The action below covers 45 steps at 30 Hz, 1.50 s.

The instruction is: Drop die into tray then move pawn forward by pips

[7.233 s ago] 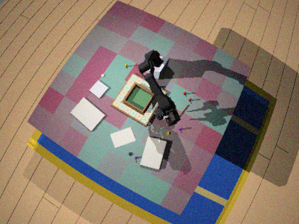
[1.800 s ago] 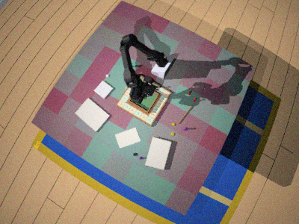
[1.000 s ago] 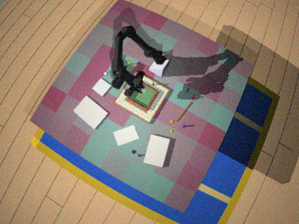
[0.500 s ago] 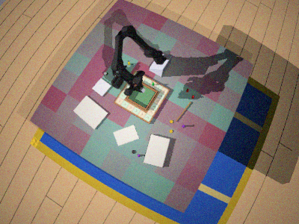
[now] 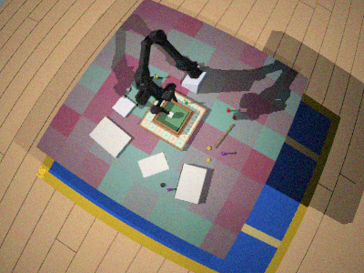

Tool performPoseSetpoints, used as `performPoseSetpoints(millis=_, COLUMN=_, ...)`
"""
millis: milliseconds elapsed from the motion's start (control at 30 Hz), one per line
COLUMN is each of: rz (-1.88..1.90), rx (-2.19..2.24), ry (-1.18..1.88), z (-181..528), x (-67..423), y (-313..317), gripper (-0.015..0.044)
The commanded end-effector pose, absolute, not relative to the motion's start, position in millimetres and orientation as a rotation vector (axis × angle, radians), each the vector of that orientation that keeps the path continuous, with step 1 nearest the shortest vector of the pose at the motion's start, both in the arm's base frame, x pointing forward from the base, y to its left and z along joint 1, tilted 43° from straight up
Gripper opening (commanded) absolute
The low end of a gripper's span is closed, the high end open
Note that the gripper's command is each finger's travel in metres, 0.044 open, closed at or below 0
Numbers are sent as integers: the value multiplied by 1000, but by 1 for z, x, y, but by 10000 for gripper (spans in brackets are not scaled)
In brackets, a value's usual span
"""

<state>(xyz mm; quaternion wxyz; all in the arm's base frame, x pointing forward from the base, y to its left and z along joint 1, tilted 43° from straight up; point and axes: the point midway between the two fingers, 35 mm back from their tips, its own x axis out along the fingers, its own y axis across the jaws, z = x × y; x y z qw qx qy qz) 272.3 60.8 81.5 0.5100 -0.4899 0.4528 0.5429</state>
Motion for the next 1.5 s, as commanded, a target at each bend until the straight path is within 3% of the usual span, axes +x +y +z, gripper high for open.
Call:
performPoseSetpoints(millis=0, rz=1288, rx=-1201, ry=1171, z=76, x=269, y=61, gripper=440)
performPoseSetpoints(millis=200, rz=927, rx=-1641, ry=1641, z=38, x=267, y=50, gripper=440)
performPoseSetpoints(millis=300, rz=792, rx=-1790, ry=1679, z=35, x=271, y=52, gripper=440)
performPoseSetpoints(millis=433, rz=884, rx=-1716, ry=1670, z=33, x=266, y=52, gripper=440)
performPoseSetpoints(millis=733, rz=327, rx=-1369, ry=1703, z=10, x=204, y=55, gripper=204)
performPoseSetpoints(millis=933, rz=-44, rx=-1109, ry=1642, z=-3, x=161, y=44, gripper=200)
performPoseSetpoints(millis=1467, rz=-55, rx=-1101, ry=1639, z=-14, x=160, y=34, gripper=200)
